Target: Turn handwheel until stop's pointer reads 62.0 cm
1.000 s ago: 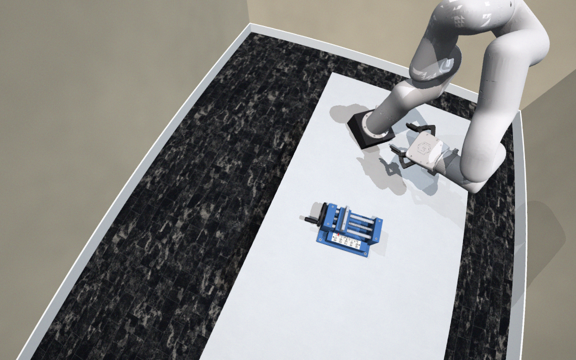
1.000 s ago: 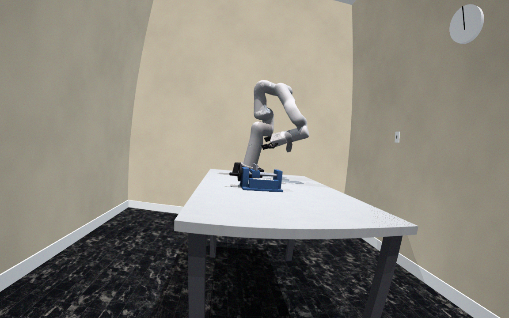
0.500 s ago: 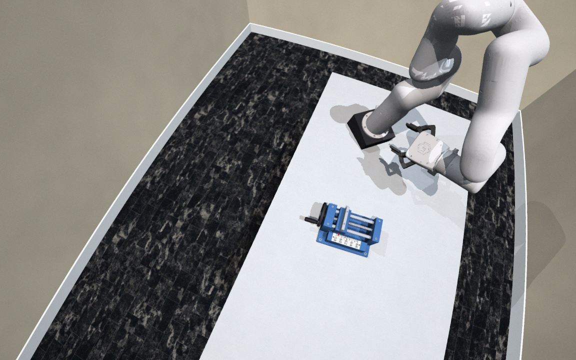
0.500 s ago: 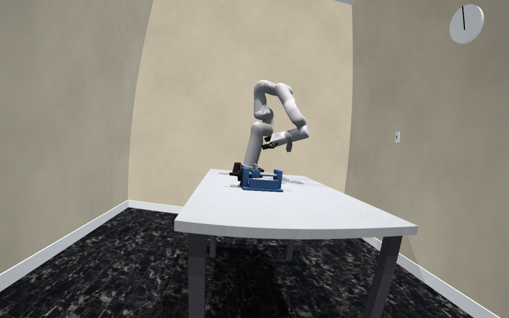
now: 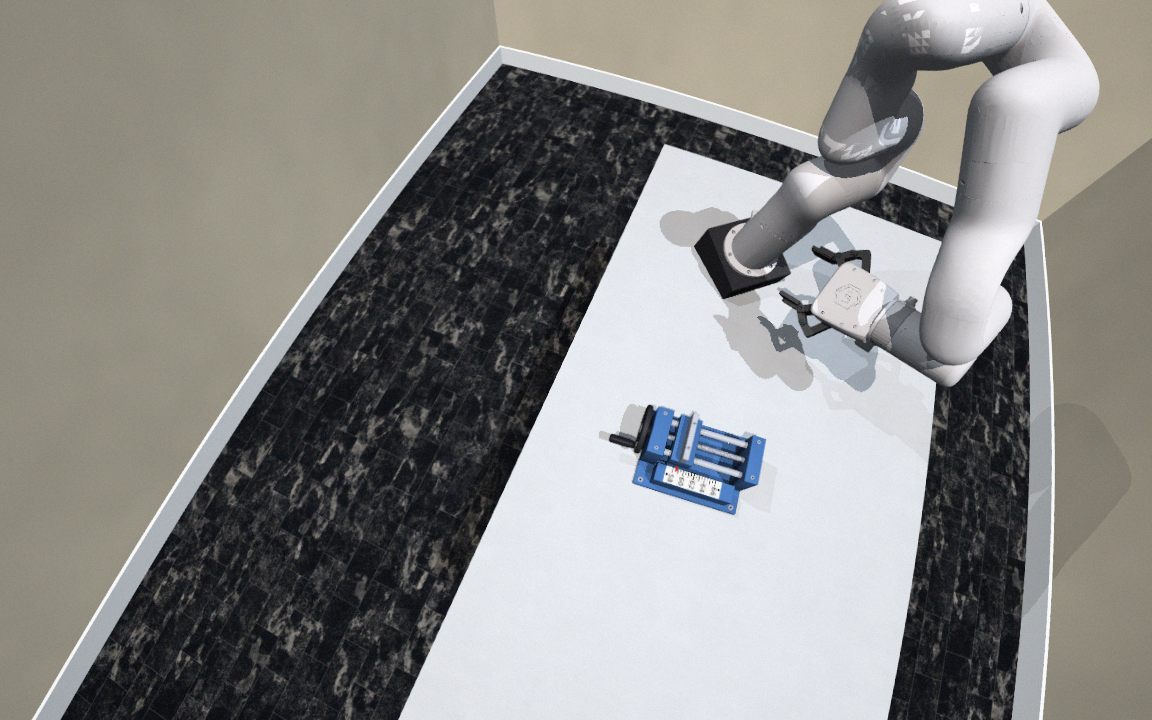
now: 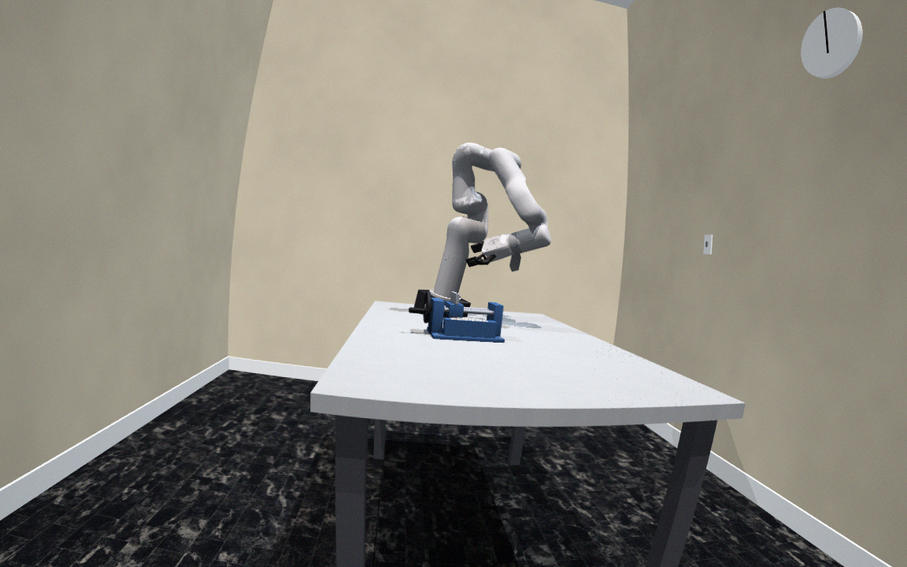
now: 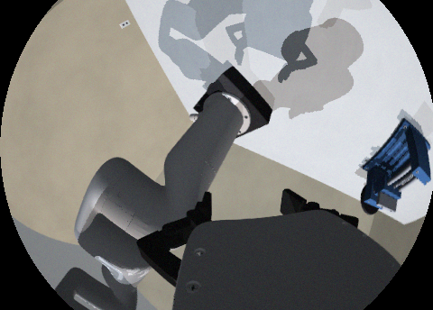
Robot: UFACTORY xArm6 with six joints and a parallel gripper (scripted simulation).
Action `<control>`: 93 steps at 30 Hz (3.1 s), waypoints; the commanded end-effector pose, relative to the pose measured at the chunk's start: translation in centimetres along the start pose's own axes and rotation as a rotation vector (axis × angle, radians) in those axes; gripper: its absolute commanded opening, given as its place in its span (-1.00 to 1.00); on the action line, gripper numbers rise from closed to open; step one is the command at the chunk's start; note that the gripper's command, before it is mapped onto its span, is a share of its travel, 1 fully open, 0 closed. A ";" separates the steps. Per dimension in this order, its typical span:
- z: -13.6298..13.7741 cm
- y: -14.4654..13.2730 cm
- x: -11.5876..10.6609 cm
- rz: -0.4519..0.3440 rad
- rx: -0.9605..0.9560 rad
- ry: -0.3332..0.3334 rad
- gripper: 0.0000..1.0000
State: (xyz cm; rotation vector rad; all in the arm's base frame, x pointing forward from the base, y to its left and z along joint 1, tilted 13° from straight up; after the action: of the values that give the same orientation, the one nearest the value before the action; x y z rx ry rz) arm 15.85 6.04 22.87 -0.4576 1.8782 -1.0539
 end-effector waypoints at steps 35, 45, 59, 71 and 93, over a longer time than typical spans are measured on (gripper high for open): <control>-0.3 -0.8 -0.4 0.002 0.001 -0.001 1.00; 2.4 0.4 -1.9 0.162 0.273 0.120 1.00; 10.1 1.0 -4.5 0.405 0.838 0.413 1.00; 18.3 -1.4 -5.1 0.544 1.339 0.716 1.00; 32.5 -12.1 0.2 0.640 2.216 1.373 1.00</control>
State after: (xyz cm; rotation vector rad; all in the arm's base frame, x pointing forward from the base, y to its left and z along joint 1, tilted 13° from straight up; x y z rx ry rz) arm 40.31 -12.24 24.62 2.0701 0.5480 -2.1845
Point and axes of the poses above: the point where the finger pads meet when closed, its own x axis out along the fingers, its own z axis across the jaws, y = z × x, the point moved 6 cm from there along -x, back along the fingers, and after that the axes turned 15 degrees about x, right-handed, at the moved point
